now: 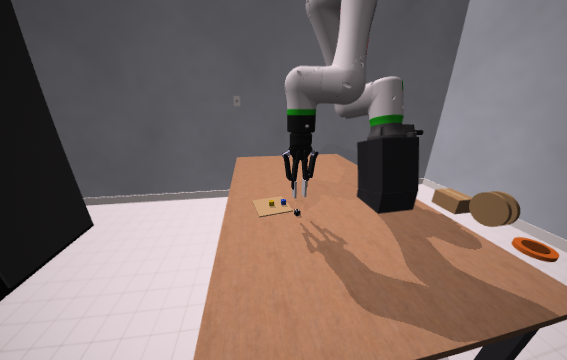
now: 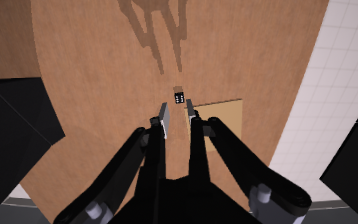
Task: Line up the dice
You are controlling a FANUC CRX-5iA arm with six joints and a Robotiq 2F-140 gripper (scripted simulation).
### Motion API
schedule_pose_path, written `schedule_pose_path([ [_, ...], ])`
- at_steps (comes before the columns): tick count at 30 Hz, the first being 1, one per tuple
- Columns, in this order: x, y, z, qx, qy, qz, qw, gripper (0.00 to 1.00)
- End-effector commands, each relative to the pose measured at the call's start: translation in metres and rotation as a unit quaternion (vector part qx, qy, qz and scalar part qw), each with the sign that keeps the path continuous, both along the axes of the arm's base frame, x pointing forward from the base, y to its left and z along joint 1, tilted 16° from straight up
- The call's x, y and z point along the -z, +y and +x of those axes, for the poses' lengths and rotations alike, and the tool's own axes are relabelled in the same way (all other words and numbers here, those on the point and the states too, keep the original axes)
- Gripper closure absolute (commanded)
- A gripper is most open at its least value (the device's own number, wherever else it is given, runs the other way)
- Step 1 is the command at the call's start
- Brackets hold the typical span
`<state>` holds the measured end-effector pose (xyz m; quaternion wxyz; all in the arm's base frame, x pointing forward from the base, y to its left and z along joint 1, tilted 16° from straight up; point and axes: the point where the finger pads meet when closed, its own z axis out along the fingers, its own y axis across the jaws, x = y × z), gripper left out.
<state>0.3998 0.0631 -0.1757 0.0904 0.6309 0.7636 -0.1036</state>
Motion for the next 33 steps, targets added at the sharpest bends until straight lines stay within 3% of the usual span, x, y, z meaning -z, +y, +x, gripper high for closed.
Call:
schedule_pose_path([
  [1,-0.0001,0.0001,0.0002,0.0,0.0,0.0,1.0,0.79],
  [33,0.0068,-0.0023,0.0007,0.001,-0.004,-0.003,1.0,0.79],
])
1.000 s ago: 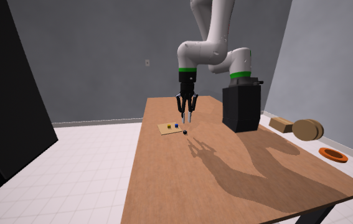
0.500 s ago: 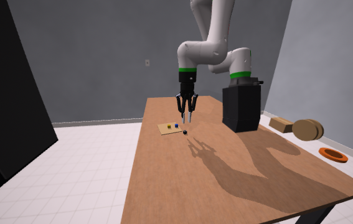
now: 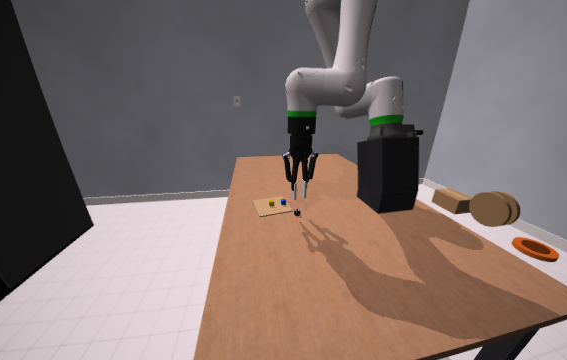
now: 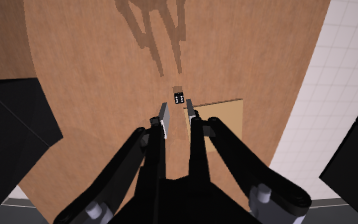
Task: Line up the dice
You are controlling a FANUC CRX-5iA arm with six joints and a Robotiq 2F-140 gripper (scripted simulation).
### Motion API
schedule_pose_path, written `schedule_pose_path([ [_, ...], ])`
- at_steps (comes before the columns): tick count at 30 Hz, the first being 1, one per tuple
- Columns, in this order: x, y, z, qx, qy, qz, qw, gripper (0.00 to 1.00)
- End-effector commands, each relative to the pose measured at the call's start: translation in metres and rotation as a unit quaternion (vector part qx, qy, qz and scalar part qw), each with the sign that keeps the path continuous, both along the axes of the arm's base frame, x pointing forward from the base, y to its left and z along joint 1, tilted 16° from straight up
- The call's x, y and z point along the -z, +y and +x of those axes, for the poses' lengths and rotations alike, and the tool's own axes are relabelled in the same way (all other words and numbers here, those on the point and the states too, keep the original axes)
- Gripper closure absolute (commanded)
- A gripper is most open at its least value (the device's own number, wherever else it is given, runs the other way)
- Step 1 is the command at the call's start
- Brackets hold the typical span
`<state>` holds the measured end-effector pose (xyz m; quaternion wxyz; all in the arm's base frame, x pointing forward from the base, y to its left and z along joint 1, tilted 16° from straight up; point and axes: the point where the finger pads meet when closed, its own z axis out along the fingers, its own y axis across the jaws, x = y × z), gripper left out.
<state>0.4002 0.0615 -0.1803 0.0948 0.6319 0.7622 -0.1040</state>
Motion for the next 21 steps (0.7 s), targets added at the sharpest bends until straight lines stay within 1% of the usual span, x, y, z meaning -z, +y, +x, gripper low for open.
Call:
schedule_pose_path([
  [1,0.004,-0.001,0.0,0.0,-0.001,0.0,1.0,0.79],
  [7,0.01,-0.003,0.001,0.0,-0.001,0.0,1.0,0.79],
  [21,0.034,-0.012,0.003,0.0,-0.001,0.0,1.0,0.79],
])
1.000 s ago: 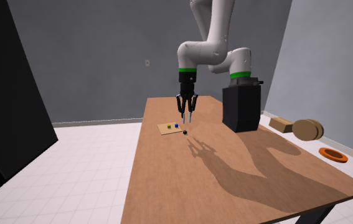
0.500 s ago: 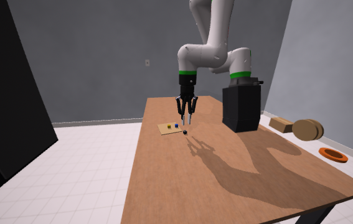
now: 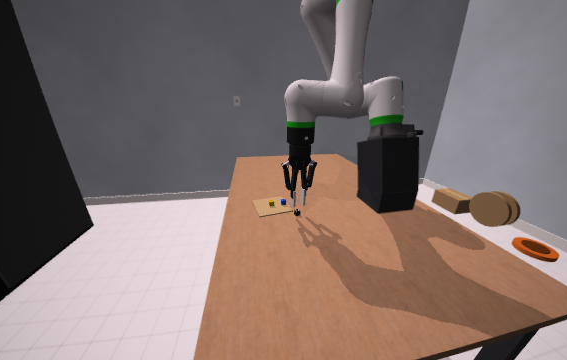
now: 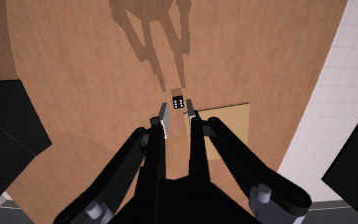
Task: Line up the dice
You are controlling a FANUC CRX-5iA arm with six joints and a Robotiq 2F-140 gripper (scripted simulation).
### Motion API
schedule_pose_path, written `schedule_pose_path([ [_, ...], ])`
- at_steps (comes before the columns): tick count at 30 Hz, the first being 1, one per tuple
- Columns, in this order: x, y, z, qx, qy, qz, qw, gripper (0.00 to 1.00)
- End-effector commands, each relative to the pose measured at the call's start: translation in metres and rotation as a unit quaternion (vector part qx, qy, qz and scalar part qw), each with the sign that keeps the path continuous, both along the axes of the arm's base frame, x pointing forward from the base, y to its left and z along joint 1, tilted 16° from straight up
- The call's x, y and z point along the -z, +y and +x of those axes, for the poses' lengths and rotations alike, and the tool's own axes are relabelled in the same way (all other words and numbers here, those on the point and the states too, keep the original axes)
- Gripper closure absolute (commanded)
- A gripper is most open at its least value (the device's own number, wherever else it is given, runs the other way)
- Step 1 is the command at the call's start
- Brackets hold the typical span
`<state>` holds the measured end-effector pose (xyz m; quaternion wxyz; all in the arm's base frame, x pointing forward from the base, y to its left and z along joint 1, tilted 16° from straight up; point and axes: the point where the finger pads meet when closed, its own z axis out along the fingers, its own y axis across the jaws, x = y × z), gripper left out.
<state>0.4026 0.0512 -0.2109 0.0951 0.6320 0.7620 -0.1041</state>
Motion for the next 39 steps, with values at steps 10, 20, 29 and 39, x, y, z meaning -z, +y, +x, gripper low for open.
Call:
schedule_pose_path([
  [10,0.0117,-0.0039,0.0013,0.0,-0.001,0.0,1.0,0.79],
  [20,0.0147,-0.005,0.0015,0.0,-0.001,0.0,1.0,0.79],
  [29,0.0149,-0.005,0.0015,0.0,-0.001,0.0,1.0,0.79],
  [39,0.0149,-0.005,0.0015,0.0,-0.001,0.0,1.0,0.79],
])
